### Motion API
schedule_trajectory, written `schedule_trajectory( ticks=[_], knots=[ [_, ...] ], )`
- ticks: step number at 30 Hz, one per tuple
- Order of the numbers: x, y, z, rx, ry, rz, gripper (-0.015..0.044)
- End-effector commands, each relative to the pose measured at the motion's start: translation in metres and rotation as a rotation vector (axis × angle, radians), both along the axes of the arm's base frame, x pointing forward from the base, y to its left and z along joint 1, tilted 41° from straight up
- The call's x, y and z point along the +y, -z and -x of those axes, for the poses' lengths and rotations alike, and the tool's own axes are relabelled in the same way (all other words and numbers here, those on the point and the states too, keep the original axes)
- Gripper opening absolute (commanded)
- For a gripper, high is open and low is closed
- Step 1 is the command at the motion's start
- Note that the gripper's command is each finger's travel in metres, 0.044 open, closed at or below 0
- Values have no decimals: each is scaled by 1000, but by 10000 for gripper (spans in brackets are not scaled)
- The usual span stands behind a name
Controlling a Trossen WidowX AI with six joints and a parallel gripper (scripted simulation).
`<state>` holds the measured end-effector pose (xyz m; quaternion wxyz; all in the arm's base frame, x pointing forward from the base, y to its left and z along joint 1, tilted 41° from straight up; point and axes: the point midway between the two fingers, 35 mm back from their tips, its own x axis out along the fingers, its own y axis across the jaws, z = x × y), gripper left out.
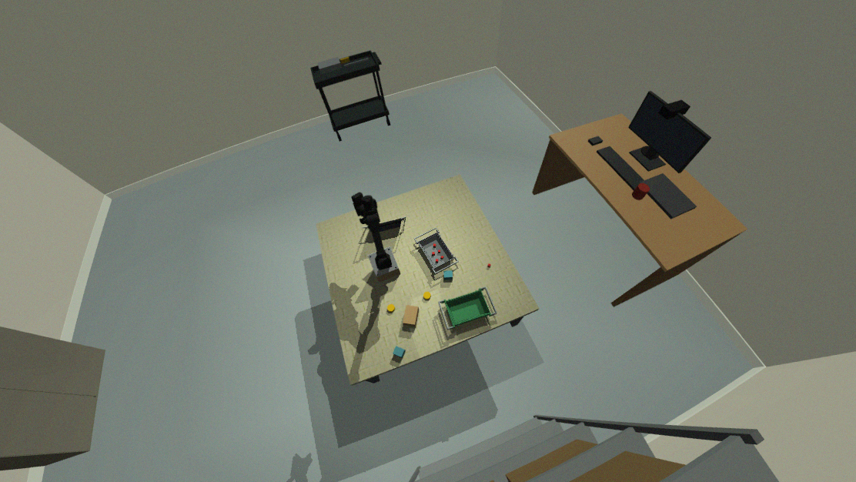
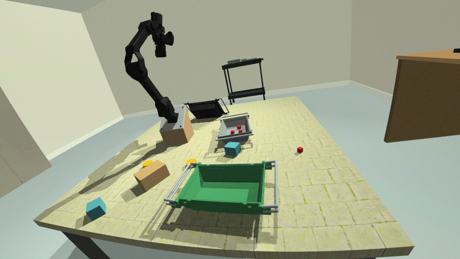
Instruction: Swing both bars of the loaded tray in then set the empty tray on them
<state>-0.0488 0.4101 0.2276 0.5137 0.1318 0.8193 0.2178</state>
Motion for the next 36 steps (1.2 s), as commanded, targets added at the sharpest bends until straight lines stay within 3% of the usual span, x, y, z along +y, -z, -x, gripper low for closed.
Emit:
schedule_trajectory(
  ticks=[1, 11, 22, 28, 36],
  knots=[
    [-2, 18, -59, -52, 196, 56, 83],
    [-36, 53, -220, -97, 858, 240, 83],
    [-158, 86, -375, -129, 1648, 415, 83],
    [-251, 101, -428, -159, 2059, 499, 83],
    [-354, 114, -454, -214, 2434, 598, 83]
  ],
)
